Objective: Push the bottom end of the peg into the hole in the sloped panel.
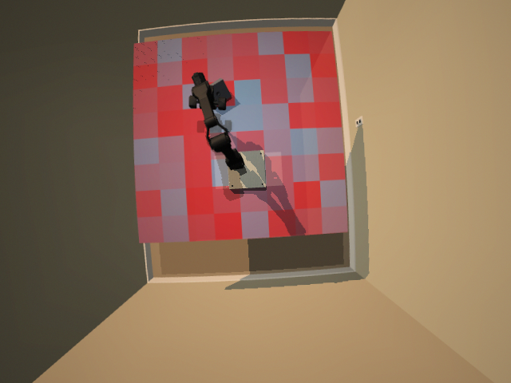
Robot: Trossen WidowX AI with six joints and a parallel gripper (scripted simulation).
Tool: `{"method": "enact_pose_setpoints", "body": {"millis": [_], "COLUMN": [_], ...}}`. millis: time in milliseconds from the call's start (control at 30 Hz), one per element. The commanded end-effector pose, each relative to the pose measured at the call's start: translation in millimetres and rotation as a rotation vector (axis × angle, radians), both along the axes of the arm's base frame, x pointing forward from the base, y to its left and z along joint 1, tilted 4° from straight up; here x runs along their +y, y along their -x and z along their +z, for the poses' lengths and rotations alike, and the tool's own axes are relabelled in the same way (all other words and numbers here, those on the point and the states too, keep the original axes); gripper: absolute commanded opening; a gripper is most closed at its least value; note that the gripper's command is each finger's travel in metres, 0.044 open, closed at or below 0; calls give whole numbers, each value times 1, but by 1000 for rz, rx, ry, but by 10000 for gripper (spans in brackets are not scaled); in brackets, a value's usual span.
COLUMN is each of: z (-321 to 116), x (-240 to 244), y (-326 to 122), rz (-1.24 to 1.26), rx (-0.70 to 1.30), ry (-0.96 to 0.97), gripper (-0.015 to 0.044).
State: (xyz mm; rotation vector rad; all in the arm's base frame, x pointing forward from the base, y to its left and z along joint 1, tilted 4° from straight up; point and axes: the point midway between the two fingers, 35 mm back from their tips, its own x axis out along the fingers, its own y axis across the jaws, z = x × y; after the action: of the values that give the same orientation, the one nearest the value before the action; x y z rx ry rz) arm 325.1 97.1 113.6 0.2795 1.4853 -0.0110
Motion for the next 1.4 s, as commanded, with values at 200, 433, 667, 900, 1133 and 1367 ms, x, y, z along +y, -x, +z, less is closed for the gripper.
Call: {"method": "enact_pose_setpoints", "body": {"millis": [200,433,667,900,1133,1367], "z": [2,2,2,3,4,4], "x": [-8,-15,-21,-28,-34,-41], "y": [-1,-3,-5,-7,-8,-9], "rz": [-77,-129,-180,-231,-280,-328], "rx": [-36,-61,-85,-110,-135,-160], "ry": [-47,-77,-107,-137,-167,-197], "gripper": [0,0,0,0,0,0]}}
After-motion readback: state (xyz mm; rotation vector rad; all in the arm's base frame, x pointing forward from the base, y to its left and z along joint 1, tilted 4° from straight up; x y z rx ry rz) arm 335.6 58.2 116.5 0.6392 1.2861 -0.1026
